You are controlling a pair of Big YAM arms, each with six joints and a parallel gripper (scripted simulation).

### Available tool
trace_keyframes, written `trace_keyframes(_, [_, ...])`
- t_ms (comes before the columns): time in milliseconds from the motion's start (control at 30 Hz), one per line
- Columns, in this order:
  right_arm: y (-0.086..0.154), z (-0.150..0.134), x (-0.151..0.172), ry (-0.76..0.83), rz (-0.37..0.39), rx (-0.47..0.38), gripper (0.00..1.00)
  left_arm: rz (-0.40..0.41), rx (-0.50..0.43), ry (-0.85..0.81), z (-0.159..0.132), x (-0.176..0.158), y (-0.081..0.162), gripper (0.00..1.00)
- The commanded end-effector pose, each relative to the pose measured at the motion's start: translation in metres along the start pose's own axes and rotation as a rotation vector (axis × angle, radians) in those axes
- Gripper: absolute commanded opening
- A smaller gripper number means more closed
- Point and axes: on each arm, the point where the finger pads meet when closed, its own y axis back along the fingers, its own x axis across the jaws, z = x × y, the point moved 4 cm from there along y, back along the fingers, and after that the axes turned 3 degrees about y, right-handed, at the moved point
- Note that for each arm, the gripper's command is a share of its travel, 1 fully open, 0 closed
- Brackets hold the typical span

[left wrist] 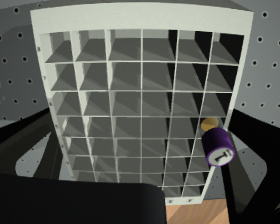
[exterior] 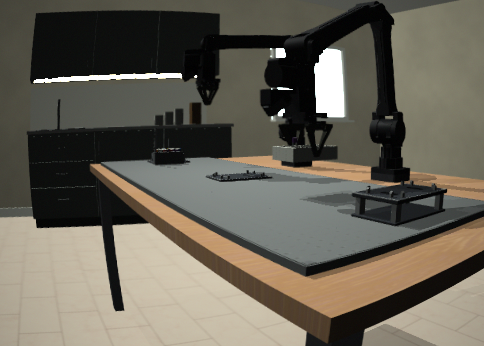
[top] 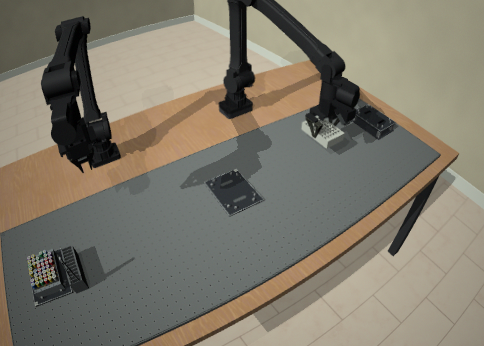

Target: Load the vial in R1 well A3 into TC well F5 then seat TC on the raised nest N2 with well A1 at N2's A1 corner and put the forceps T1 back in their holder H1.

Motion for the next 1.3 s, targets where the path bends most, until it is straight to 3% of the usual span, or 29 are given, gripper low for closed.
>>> trace_keyframes(0, [-0.008,0.0,-0.001,-0.013,0.01,0.026,0.24,0.007,-0.039,-0.006,0.021,0.014,0.017,0.0])
trace_keyframes(400, [-0.008,0.0,-0.001,-0.013,0.01,0.026,0.24,0.008,-0.042,-0.006,0.021,0.032,0.019,0.0])
trace_keyframes(433, [-0.008,0.0,-0.001,-0.013,0.01,0.026,0.24,0.015,-0.067,-0.006,0.021,0.033,0.03,0.0])
trace_keyframes(600, [-0.008,0.0,-0.001,-0.013,0.01,0.026,0.24,0.008,-0.038,-0.006,0.022,0.042,0.017,0.0])
trace_keyframes(967, [-0.008,0.0,-0.001,-0.013,0.01,0.026,0.24,0.009,-0.038,-0.006,0.022,0.058,0.017,0.0])
trace_keyframes(1000, [-0.008,0.0,-0.001,-0.013,0.01,0.026,0.24,0.016,-0.061,-0.006,0.022,0.059,0.028,0.0])
trace_keyframes(1267, [-0.008,0.0,-0.001,-0.013,0.01,0.026,0.24,0.013,-0.047,-0.006,0.023,0.073,0.021,0.0])
